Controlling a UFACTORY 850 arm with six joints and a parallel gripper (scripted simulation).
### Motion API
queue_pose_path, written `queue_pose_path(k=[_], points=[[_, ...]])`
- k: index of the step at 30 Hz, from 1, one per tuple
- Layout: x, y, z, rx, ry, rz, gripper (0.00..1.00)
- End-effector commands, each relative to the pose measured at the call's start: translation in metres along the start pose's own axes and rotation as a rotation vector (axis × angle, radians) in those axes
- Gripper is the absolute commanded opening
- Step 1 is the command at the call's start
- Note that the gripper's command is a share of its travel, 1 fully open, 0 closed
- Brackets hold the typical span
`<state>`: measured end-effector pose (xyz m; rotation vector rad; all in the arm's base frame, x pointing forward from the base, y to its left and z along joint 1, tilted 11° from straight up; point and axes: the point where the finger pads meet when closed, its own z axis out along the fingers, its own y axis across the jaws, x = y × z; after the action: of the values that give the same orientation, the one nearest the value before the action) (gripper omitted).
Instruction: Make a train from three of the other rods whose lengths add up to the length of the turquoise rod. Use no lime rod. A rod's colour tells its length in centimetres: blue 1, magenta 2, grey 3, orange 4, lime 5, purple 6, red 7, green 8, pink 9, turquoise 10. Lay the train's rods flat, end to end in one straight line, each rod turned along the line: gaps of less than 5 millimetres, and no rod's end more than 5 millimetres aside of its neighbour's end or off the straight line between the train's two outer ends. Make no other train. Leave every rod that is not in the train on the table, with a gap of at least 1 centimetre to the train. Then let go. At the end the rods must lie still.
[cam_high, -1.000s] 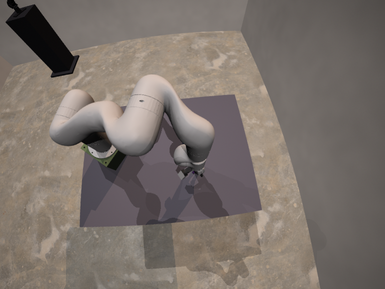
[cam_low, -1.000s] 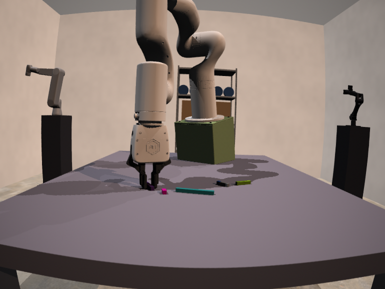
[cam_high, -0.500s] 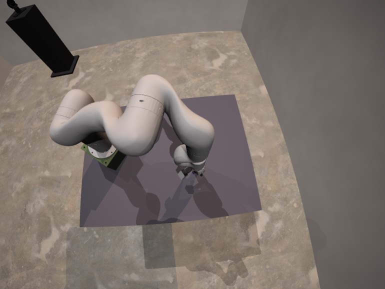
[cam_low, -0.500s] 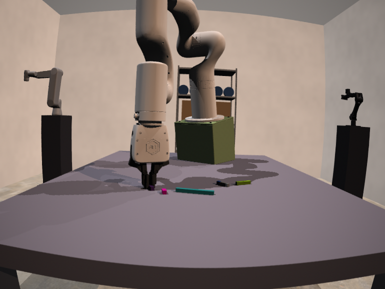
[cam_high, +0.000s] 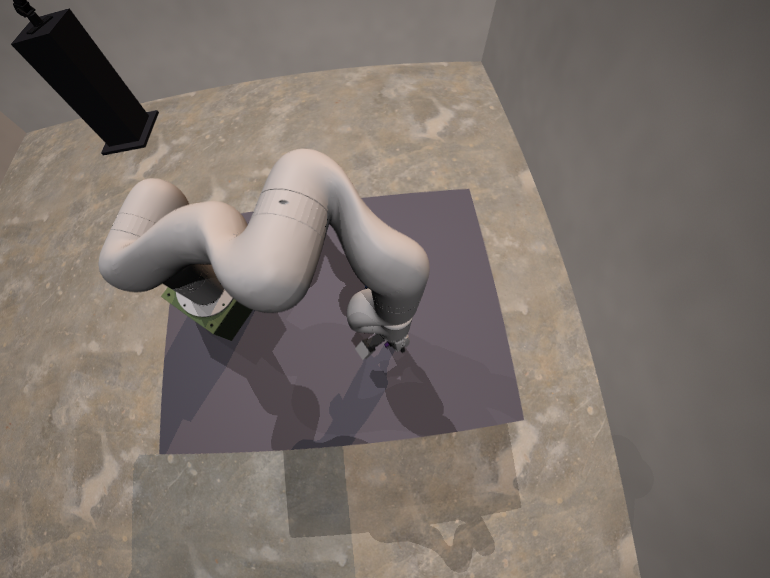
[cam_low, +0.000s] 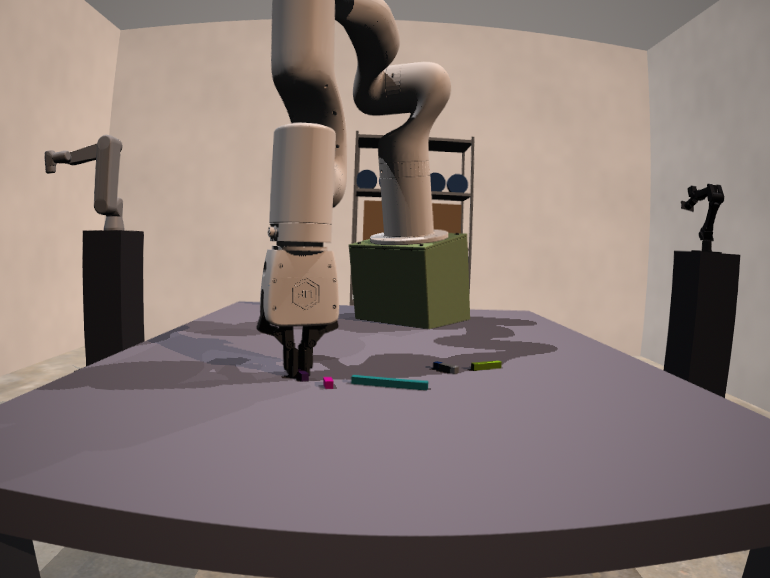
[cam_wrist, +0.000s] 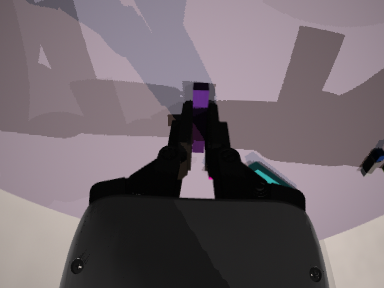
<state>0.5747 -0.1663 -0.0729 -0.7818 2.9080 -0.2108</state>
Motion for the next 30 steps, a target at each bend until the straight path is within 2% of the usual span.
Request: queue_pose_path(k=[1,16,30], points=[[-0.001,-0.001,-0.001,0.001,-0.001,0.0,0.04],[-0.001,-0.001,-0.003,0.001,-0.001,0.0,0.04],[-0.001,-0.001,-0.026,0.001,-0.001,0.0,0.04]])
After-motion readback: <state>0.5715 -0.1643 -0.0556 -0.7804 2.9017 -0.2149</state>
